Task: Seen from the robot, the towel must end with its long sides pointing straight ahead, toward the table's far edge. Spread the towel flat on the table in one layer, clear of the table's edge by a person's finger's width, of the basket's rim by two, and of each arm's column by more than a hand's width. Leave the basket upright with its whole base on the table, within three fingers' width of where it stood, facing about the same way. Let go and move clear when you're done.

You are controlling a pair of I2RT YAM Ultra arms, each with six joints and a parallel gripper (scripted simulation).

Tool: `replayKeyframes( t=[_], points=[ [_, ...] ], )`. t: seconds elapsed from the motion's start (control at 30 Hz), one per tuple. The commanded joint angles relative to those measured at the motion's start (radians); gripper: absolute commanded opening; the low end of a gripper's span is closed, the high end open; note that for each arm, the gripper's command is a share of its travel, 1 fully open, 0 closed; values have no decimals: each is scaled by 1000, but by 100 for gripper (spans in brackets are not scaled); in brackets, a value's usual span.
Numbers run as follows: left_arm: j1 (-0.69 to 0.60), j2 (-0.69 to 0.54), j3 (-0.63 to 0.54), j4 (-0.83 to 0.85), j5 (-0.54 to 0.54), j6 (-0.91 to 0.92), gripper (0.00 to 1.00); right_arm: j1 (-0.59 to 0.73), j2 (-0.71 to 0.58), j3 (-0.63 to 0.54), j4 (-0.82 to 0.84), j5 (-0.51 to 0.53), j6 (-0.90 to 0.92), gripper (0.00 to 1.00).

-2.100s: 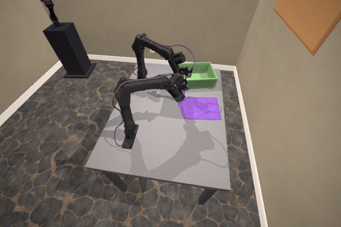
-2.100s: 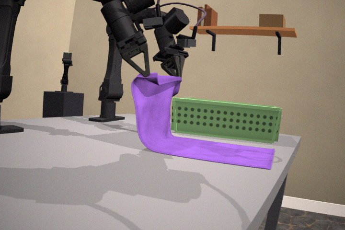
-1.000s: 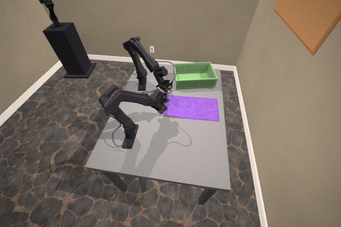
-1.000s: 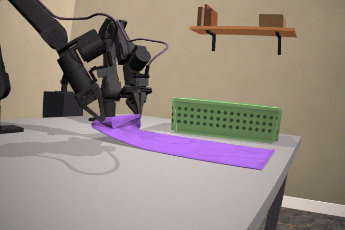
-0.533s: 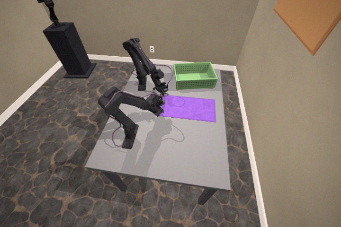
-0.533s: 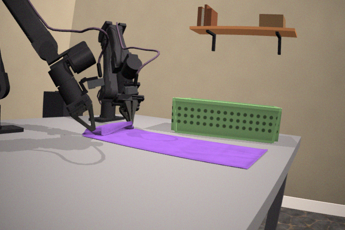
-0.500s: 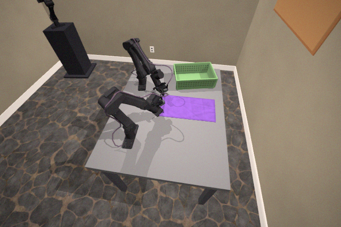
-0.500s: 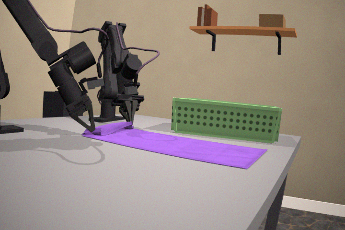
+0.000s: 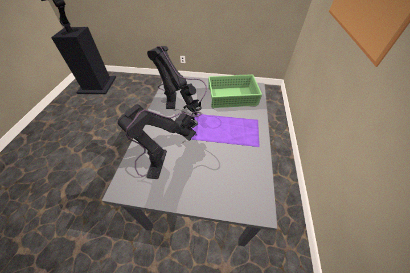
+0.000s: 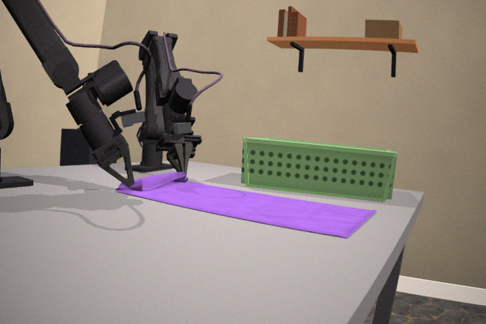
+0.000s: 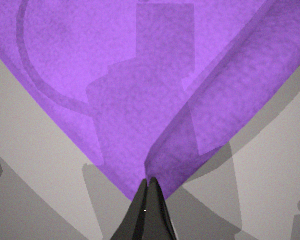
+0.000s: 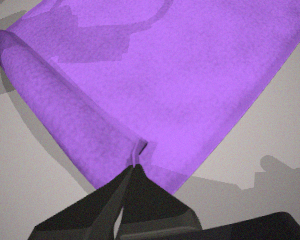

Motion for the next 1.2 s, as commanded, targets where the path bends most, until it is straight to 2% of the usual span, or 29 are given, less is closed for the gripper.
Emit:
replayKeyframes(
  t=[0.0, 0.17, 0.2, 0.27, 0.3, 0.37, 0.4, 0.47, 0.5, 0.63, 0.67, 0.73, 0.77, 0.93, 0.97, 1.17],
  points=[
    [-10, -20, -24, -13, -13, -11, 0, 10, -20, -15, -22, 6, -7, 0],
    [-10, -20, -24, -13, -13, -11, 0, 10, -20, -15, -22, 6, -7, 0],
    [-22, -29, -20, -26, -12, -10, 0, 23, -29, 28, -34, 5, -7, 0],
    [-23, -29, -20, -26, -12, -11, 0, 23, -29, 28, -34, 2, -7, 0],
    [-32, -44, -31, -31, -7, -9, 0, 34, -37, -22, -36, 1, -10, 0],
    [-33, -47, -31, -33, -1, -10, 0, 35, -38, -22, -37, -1, -7, 0],
    [-35, -64, 7, -56, -1, -11, 12, 36, -54, 25, -56, 0, -6, 12],
    [-35, -66, 11, -59, -2, -12, 12, 36, -55, 26, -59, 0, -5, 12],
    [-35, -85, 37, -94, -1, -11, 33, 32, -76, 42, -94, 1, -5, 33],
    [-35, -90, 39, -102, -2, -12, 33, 32, -79, 45, -101, 1, -5, 33],
    [-35, -106, 57, -135, -1, -11, 54, 32, -98, 62, -135, 1, -5, 54],
    [-35, -108, 59, -140, -1, -11, 54, 32, -99, 64, -140, 1, -5, 54],
    [-35, -116, 68, -157, -1, -11, 64, 32, -108, 72, -156, 1, -5, 64],
    [-34, -147, 109, -227, -1, -11, 64, 32, -140, 110, -226, 1, -5, 64],
    [-33, -180, 170, -310, 0, -10, 64, 31, -183, 167, -313, 0, -5, 64],
    [-34, -208, 237, -413, -2, -11, 64, 31, -209, 230, -412, 0, -5, 64]
  ],
)
